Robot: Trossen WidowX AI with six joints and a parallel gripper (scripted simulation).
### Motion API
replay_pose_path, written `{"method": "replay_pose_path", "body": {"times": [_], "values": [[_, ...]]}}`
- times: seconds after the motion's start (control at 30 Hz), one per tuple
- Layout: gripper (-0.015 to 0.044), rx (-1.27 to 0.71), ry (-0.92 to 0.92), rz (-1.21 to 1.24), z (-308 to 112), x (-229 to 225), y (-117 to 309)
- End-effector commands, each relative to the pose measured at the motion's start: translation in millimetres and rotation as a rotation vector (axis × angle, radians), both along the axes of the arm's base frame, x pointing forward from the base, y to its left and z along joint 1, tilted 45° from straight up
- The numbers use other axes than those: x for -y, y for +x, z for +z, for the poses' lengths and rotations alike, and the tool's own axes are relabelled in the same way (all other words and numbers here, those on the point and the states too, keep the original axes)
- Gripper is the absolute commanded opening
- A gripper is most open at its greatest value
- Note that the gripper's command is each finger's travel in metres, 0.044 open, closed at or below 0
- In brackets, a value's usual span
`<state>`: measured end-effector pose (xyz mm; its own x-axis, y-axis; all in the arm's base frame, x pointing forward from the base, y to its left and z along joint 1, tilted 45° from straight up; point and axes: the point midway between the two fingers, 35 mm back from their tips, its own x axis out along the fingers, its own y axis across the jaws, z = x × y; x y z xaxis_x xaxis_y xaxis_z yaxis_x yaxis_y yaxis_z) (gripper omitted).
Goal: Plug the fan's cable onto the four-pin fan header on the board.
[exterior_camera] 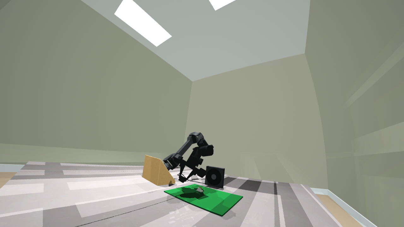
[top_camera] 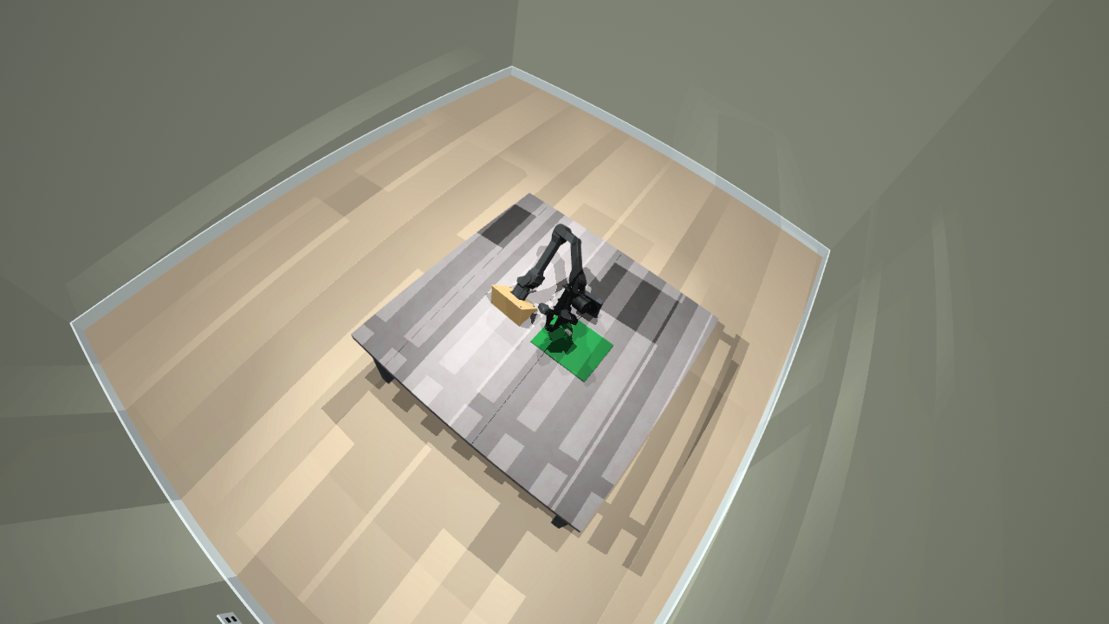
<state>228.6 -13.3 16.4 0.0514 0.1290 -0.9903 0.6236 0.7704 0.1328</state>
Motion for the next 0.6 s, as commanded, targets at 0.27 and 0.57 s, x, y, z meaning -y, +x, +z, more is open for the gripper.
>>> {"method": "replay_pose_path", "body": {"times": [0.27, 0.57], "values": [[0.0, 0.123, -0.162, -0.074, -2.2, 3.8, -2.6], [0.0, 0.242, -0.24, -0.131, 0.1, 2.3, -1.8]]}}
